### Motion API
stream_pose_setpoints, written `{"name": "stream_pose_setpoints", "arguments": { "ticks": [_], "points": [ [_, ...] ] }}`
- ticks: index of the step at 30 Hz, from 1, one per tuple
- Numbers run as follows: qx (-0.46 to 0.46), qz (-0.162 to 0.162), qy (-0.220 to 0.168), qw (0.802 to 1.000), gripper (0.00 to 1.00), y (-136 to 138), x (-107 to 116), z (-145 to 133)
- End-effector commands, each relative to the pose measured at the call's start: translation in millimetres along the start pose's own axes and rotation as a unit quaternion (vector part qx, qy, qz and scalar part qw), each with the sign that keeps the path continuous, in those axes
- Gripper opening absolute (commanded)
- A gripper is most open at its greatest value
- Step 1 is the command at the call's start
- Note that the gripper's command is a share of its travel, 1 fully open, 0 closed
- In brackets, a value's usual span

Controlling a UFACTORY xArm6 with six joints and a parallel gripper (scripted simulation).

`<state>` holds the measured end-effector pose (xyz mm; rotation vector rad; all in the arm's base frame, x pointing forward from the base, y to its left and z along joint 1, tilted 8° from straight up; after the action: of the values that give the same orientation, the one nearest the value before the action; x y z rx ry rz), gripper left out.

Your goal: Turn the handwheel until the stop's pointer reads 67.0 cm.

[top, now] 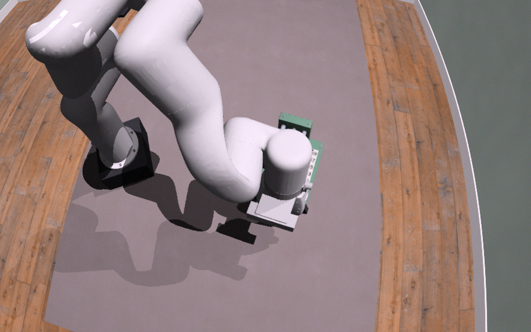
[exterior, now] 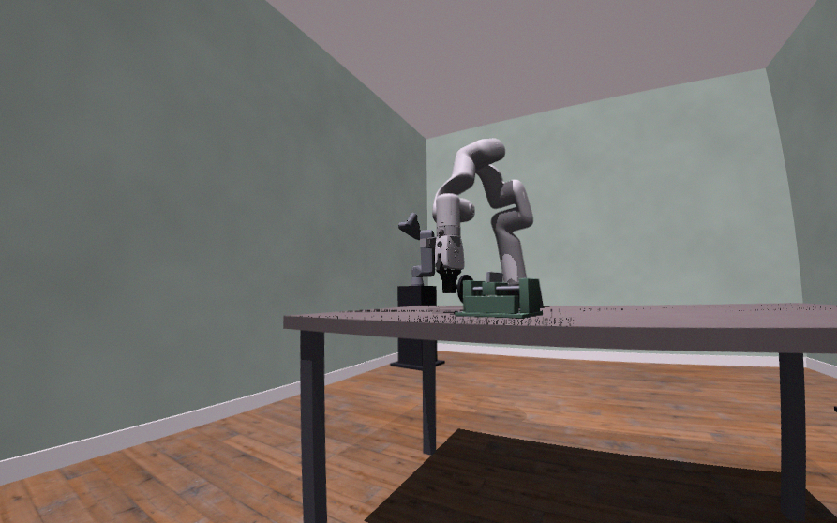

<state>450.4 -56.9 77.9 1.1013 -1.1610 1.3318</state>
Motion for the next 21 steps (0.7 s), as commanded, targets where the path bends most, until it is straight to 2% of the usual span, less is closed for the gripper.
{"name": "stream_pose_setpoints", "arguments": {
  "ticks": [1, 21],
  "points": [
    [0.0, 0.0, 0.0, 1.0, 0.06, 1, 4, 0],
    [0.0, 0.0, 0.0, 1.0, 0.06, 16, 21, -2]
  ]
}}
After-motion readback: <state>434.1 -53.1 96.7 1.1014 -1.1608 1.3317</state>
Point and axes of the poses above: the point where the finger pads meet when closed, its own x axis back along the fingers, its own y axis across the jaws, z = x × y, the point moved 5 cm from there along x, back along the fingers, and after that the axes turned 7 degrees about x, right-handed, at the moved point
